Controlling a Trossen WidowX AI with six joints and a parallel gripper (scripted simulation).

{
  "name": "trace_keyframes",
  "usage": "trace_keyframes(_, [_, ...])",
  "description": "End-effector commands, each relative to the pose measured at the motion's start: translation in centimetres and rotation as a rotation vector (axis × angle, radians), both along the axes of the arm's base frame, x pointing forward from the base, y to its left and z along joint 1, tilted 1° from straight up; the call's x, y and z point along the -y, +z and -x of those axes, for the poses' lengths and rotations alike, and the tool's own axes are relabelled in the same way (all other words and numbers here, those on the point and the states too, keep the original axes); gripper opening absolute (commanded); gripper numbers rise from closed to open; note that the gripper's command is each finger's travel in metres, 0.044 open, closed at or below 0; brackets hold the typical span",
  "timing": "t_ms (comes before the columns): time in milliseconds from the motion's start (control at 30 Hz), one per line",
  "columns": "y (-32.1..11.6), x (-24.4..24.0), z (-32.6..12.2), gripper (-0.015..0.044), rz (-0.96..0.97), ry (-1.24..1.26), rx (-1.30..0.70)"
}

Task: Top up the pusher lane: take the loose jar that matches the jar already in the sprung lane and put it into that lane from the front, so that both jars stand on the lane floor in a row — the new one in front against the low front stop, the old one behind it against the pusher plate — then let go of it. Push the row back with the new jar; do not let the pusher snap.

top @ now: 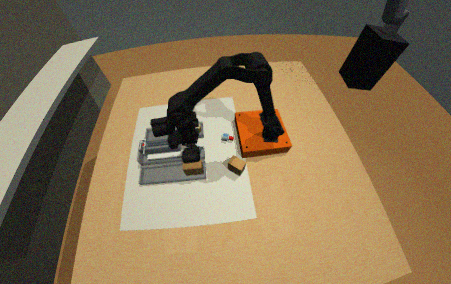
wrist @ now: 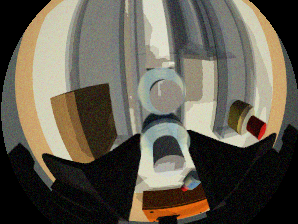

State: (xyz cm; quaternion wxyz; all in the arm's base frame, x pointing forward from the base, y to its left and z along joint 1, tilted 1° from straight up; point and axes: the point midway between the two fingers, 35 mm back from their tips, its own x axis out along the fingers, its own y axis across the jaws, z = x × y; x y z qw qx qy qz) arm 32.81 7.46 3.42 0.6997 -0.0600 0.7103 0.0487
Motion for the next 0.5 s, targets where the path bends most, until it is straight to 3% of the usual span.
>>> trace_keyframes(0, [0.02, -0.14, -0.89, 0.0, -0.005, 0.003, 0.038])
trace_keyframes(467, [-0.54, -0.12, -0.84, 0.0, -0.005, 0.003, 0.038])
